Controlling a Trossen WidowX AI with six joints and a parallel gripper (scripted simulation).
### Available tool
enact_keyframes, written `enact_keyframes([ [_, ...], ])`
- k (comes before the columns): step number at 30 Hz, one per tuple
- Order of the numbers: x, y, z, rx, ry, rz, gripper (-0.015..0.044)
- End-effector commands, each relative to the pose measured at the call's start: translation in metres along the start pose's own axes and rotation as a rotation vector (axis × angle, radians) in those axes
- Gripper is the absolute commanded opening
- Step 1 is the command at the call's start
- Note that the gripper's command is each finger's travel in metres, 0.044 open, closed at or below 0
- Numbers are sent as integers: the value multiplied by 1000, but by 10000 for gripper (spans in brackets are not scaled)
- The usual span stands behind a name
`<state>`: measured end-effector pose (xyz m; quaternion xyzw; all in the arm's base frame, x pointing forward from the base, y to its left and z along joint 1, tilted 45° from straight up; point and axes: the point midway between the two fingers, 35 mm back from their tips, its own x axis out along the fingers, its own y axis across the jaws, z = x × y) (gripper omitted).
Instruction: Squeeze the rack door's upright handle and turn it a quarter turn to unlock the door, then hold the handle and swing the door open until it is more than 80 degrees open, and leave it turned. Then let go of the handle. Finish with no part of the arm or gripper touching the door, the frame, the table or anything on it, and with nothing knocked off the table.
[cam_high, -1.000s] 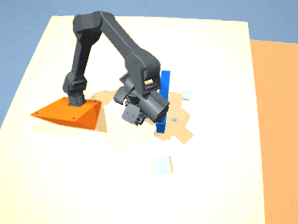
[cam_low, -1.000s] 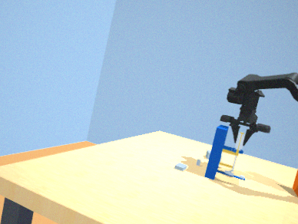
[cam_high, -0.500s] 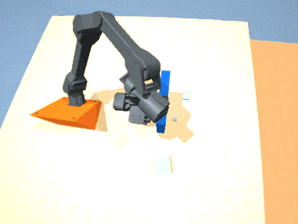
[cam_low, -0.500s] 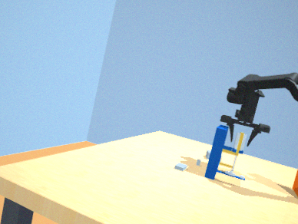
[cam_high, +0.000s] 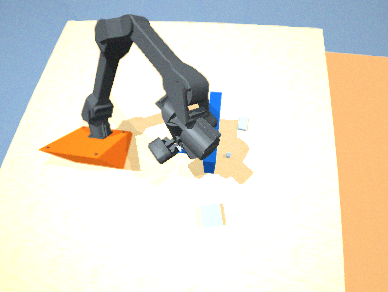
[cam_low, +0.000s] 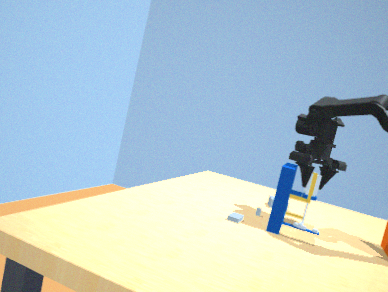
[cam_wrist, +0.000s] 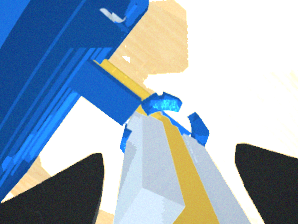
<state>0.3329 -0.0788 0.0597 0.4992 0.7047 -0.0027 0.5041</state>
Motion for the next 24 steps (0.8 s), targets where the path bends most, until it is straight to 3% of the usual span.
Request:
enact_keyframes([
  [1, 0, 0, 0, -173, 1, 2, 295],
  [24, 0, 0, 0, -1313, 0, 3, 295],
])
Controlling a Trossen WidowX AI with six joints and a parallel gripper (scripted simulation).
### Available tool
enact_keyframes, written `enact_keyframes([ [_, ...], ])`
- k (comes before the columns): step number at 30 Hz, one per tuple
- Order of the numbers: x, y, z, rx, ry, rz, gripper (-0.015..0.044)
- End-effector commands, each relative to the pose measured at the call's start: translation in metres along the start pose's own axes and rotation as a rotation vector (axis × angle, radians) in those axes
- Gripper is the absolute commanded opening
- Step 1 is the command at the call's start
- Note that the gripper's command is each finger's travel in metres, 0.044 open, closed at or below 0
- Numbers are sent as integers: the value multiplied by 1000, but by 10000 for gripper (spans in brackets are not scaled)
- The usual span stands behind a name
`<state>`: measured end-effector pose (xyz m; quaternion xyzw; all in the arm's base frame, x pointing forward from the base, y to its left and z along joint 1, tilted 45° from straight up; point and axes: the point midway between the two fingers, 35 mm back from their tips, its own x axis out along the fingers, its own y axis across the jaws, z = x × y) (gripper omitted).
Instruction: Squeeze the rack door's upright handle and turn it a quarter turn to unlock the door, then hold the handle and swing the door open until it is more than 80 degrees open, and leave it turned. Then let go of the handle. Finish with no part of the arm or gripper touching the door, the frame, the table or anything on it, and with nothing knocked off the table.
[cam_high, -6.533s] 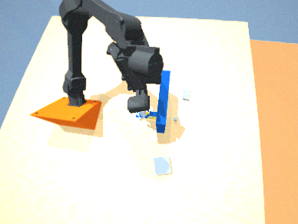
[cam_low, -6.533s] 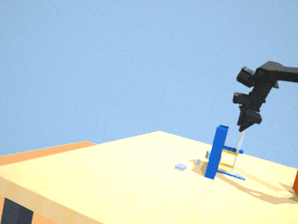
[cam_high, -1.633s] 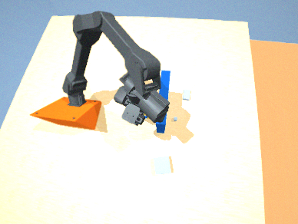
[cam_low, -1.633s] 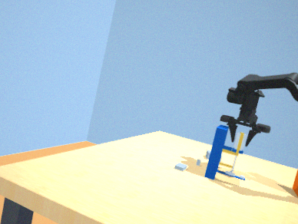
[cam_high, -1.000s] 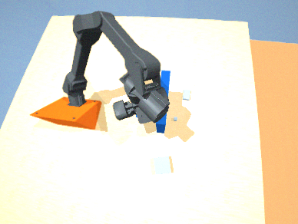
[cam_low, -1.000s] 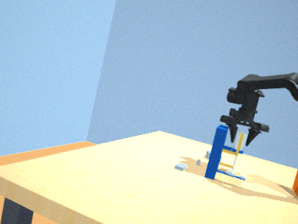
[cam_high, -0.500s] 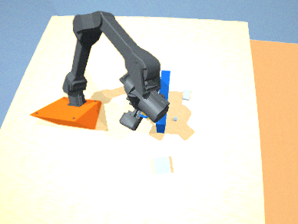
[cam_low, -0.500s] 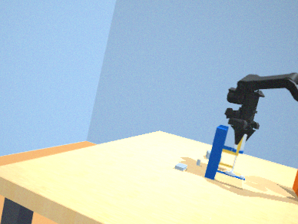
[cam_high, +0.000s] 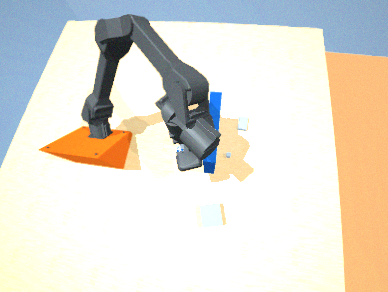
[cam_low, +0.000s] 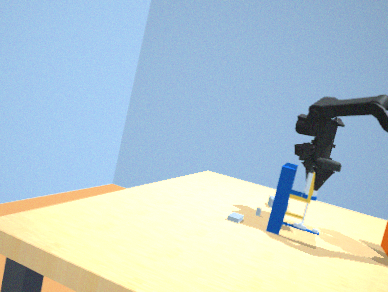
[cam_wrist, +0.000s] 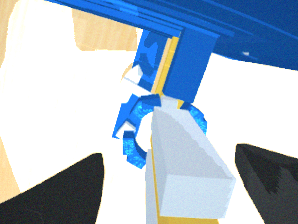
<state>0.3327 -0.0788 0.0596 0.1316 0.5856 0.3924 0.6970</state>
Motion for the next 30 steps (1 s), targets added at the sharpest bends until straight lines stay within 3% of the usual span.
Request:
enact_keyframes([
  [1, 0, 0, 0, -174, -1, 2, 295],
  [24, 0, 0, 0, -1314, -3, 1, 295],
  [30, 0, 0, 0, -1387, -3, 1, 295],
])
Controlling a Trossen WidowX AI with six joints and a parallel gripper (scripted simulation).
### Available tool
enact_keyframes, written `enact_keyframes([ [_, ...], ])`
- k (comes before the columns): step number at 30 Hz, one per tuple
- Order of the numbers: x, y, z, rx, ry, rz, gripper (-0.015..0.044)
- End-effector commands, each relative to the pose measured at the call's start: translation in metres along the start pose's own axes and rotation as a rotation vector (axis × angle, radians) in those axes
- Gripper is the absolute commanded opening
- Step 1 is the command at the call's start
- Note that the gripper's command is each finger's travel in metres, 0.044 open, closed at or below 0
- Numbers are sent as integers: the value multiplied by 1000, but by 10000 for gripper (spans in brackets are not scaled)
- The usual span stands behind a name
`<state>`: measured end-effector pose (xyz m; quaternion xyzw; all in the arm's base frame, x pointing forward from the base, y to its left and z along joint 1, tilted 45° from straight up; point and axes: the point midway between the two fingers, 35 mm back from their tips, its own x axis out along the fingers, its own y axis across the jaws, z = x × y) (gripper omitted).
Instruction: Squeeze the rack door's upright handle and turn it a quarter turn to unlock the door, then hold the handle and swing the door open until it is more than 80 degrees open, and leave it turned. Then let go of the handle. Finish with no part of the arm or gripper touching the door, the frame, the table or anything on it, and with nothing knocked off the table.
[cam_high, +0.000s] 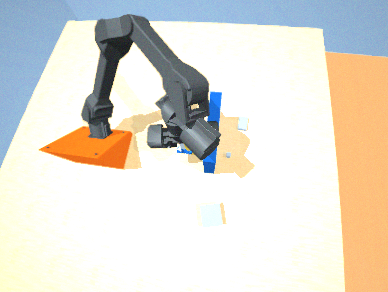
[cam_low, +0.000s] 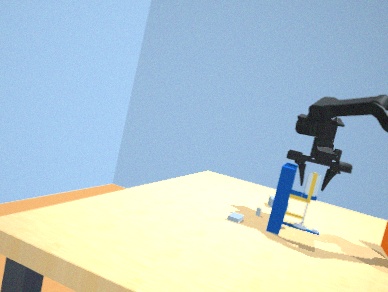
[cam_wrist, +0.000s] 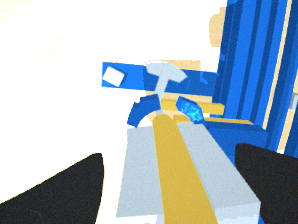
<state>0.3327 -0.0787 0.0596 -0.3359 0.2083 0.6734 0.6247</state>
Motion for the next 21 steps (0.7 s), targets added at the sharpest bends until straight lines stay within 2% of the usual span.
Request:
enact_keyframes([
  [1, 0, 0, 0, -27, -3, -1, 295],
  [8, 0, 0, 0, -27, -3, -1, 111],
  [21, 0, 0, 0, -27, -3, -1, 24],
])
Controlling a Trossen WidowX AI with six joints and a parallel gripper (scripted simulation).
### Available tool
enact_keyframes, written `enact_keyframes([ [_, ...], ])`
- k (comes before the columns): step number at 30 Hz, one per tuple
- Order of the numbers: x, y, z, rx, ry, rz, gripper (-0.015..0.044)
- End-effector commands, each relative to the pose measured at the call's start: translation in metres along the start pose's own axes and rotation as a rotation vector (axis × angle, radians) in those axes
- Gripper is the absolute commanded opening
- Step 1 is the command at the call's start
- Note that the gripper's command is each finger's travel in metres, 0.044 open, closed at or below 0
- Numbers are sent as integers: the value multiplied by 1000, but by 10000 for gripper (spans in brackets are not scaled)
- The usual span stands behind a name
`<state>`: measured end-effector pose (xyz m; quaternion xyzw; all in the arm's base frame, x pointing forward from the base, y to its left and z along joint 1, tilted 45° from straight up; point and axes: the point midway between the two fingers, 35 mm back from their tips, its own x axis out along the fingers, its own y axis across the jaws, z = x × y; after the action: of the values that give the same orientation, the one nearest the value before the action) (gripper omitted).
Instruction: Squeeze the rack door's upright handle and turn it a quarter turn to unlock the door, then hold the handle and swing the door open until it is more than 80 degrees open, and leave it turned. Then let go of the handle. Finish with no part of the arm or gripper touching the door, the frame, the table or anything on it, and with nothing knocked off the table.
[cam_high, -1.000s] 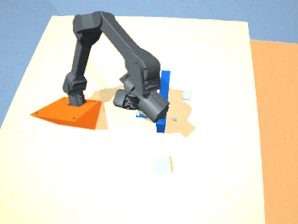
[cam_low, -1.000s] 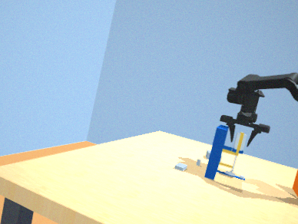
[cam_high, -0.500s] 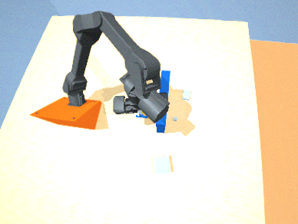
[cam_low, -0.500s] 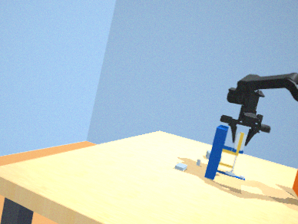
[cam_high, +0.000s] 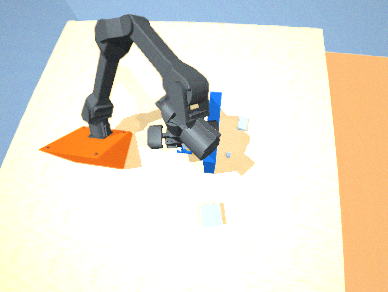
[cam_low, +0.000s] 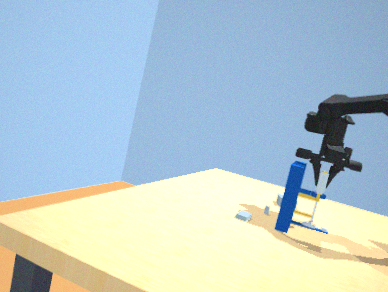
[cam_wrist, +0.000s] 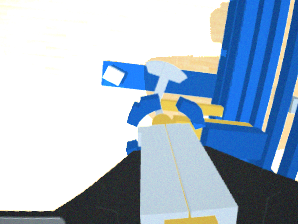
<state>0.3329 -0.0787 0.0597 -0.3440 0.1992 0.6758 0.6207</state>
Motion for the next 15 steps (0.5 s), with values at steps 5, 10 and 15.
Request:
enact_keyframes([
  [5, 0, 0, 1, 14, -2, 0, 23],
  [10, 0, 4, 3, 121, -2, 0, 23],
  [15, 0, 8, 6, 230, -2, 1, 23],
])
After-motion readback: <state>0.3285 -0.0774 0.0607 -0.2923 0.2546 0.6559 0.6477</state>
